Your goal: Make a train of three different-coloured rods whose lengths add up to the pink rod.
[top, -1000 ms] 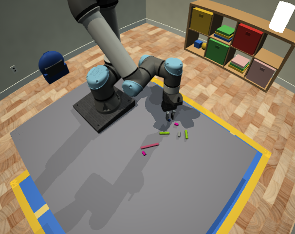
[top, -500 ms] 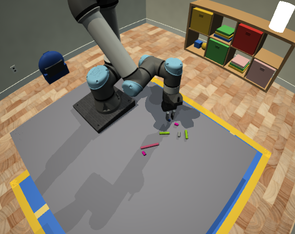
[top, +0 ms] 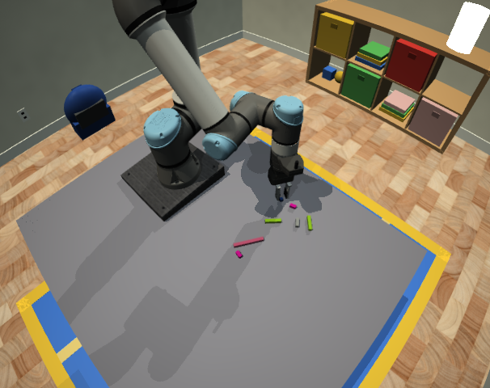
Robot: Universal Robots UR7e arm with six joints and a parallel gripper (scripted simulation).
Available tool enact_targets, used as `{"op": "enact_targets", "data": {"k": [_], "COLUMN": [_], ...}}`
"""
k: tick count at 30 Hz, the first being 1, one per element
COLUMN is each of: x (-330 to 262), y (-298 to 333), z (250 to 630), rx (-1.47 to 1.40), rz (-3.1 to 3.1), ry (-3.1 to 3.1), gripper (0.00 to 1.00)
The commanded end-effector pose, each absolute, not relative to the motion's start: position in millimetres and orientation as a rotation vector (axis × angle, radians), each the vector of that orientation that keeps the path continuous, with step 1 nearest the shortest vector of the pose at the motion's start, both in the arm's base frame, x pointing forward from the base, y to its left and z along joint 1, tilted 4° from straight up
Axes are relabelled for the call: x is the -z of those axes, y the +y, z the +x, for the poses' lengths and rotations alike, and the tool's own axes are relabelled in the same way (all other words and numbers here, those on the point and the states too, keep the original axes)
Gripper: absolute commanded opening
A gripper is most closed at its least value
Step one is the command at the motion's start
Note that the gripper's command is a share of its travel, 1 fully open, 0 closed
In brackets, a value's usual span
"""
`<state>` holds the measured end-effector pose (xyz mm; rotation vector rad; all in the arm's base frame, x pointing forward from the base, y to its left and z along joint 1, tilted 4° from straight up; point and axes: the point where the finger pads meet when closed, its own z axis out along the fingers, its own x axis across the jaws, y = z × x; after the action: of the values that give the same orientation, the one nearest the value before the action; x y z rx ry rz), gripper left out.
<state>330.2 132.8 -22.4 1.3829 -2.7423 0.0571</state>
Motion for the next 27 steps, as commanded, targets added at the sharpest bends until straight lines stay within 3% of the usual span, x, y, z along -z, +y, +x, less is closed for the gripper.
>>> {"op": "enact_targets", "data": {"k": [1,27], "x": [22,34], "y": [133,132], "z": [331,330], "rx": [-0.058,-0.058], "rz": [1.383,1.383], "ry": [-2.743,-2.743], "gripper": [0.54,0.54]}}
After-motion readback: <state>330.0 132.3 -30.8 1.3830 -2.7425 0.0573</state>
